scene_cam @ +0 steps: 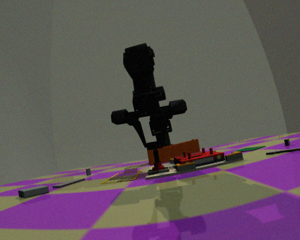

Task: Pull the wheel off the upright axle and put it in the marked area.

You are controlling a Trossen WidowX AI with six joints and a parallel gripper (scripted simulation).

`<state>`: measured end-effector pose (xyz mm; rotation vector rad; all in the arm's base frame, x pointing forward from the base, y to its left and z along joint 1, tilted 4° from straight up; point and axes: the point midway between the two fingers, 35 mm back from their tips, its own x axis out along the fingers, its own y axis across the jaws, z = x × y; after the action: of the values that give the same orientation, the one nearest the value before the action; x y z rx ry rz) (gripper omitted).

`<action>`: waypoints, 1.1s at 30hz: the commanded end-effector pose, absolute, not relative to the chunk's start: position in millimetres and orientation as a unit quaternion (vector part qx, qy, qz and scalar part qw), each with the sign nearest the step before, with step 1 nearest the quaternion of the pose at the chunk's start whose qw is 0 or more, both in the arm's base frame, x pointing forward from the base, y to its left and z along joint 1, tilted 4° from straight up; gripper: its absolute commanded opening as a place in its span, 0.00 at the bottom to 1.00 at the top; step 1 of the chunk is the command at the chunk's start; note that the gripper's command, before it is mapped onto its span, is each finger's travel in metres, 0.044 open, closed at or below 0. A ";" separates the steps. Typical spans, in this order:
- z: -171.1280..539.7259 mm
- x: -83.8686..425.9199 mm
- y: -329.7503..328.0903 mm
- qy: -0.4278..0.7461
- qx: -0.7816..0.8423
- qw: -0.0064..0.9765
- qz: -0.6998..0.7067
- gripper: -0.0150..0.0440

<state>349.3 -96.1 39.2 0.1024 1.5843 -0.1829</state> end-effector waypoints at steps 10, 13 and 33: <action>74.3 348.2 -93.9 0.710 0.047 0.698 -0.081 0.25; 79.2 346.6 -93.5 0.710 0.047 0.698 -0.081 0.25; 84.0 283.0 -176.9 0.711 0.045 0.696 -0.083 0.25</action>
<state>291.4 -167.4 81.8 0.1116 1.5891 -0.1826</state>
